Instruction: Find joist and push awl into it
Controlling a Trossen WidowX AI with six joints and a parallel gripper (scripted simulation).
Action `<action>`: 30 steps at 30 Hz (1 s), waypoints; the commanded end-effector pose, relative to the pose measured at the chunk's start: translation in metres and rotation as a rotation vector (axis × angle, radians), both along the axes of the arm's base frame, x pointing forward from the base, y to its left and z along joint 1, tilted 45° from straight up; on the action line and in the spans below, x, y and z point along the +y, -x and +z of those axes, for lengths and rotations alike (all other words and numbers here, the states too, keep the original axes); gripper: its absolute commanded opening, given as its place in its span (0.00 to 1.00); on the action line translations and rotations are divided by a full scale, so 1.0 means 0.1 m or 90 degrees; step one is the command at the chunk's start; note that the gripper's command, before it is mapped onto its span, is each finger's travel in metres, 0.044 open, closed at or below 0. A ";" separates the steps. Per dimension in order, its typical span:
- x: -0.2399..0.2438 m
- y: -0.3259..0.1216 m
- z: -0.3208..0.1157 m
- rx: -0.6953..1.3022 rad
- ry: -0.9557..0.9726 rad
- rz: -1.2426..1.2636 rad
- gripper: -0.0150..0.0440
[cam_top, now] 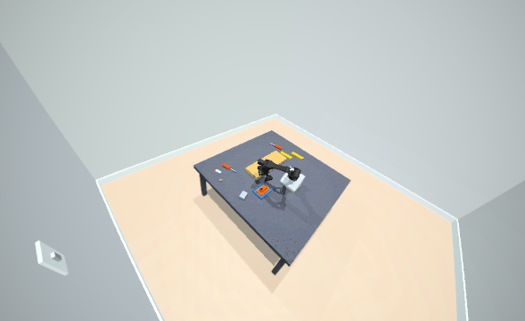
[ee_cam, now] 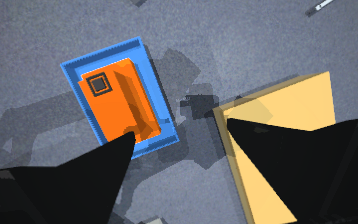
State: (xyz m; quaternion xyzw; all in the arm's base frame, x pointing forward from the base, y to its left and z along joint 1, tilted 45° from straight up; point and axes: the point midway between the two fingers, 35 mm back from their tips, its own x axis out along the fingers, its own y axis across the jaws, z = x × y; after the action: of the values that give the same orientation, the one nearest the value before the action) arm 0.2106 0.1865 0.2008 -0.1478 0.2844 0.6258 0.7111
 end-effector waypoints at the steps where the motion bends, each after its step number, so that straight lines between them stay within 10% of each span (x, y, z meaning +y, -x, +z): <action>1: -0.28 -0.39 -0.40 0.076 0.048 -0.082 1.00; 11: -1.44 -0.90 -1.69 0.339 0.129 -0.304 1.00; 21: -2.40 -0.37 -2.93 0.627 0.113 -0.460 1.00; 30: -2.42 -0.30 -2.98 0.646 0.109 -0.467 1.00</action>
State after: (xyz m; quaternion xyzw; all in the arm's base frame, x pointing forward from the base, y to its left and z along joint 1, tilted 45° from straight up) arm 0.2412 -0.0564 -0.0975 0.2210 0.6670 0.3074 0.6417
